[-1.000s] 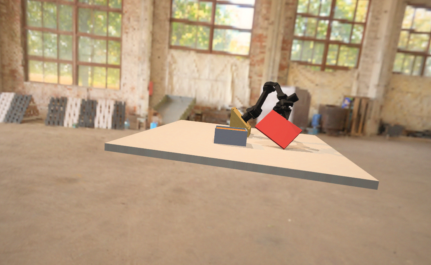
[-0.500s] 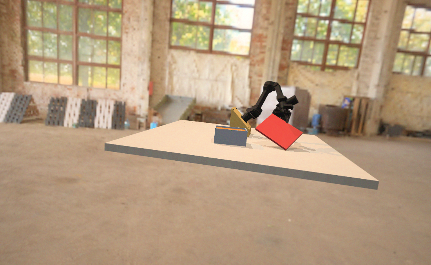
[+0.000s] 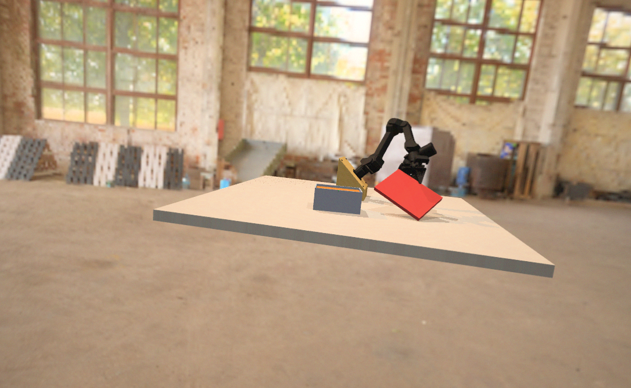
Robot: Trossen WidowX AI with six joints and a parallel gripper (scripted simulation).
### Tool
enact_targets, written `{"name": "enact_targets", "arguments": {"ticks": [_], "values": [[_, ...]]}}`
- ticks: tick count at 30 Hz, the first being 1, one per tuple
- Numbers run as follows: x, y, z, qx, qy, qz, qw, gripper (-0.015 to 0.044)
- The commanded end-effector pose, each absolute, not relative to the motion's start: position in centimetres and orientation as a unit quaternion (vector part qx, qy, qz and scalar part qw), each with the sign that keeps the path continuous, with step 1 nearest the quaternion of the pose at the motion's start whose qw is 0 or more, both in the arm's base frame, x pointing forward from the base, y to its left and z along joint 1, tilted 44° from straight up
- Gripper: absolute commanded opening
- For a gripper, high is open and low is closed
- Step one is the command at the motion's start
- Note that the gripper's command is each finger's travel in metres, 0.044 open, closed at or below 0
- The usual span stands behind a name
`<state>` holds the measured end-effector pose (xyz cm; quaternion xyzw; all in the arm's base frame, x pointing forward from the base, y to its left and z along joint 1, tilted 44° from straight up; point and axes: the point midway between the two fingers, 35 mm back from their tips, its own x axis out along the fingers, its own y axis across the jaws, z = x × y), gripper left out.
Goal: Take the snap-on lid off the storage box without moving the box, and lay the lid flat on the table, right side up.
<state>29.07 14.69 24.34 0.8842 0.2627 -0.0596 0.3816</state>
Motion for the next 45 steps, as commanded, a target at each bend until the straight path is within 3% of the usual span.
{"name": "enact_targets", "arguments": {"ticks": [1,45], "values": [[29.1,15.1,22.4,0.879,0.272,-0.080,0.383,0.0000],[29.6,17.6,19.9,0.880,0.272,-0.080,0.382,0.0000]]}}
